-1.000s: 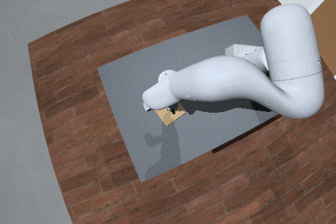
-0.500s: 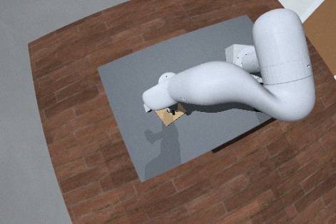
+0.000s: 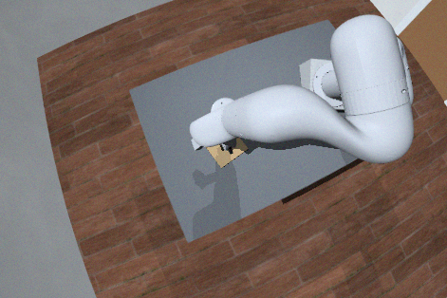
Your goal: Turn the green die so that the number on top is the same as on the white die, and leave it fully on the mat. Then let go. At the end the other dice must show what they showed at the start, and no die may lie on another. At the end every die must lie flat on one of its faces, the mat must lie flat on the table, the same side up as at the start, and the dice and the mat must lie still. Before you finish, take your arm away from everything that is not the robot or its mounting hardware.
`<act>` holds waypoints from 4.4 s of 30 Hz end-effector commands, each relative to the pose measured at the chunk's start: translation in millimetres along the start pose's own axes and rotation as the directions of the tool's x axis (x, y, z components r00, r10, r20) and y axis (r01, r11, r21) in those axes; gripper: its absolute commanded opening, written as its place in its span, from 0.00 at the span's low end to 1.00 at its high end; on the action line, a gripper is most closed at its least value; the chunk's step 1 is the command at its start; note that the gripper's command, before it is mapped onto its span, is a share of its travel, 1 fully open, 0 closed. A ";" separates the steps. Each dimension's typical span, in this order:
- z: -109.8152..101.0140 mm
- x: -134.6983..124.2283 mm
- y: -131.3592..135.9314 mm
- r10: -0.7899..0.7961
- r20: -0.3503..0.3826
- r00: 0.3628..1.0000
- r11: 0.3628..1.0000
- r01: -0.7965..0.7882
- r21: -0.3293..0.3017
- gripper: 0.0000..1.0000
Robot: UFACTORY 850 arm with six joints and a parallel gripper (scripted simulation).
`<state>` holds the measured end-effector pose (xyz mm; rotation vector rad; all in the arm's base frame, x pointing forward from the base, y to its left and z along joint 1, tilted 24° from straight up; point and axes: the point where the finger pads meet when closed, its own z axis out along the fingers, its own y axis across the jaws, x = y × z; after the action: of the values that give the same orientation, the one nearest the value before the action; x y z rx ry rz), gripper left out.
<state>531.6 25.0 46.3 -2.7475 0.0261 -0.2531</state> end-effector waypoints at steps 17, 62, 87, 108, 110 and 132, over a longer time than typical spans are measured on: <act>0.4 0.8 0.1 0.000 -0.002 1.000 1.000 0.000 0.000 0.31; 0.4 1.7 0.1 0.000 -0.002 1.000 1.000 0.000 0.000 0.31; 0.4 1.7 0.1 0.000 -0.002 1.000 1.000 0.000 0.000 0.31; 13.6 1.7 0.1 0.000 -0.002 1.000 1.000 0.000 0.000 0.31; 13.6 1.7 0.1 0.000 -0.002 1.000 1.000 0.000 0.000 0.31; 19.9 1.7 0.1 0.000 -0.002 1.000 1.000 0.000 0.000 0.31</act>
<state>536.1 32.5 27.9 -2.7475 0.0261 -0.2535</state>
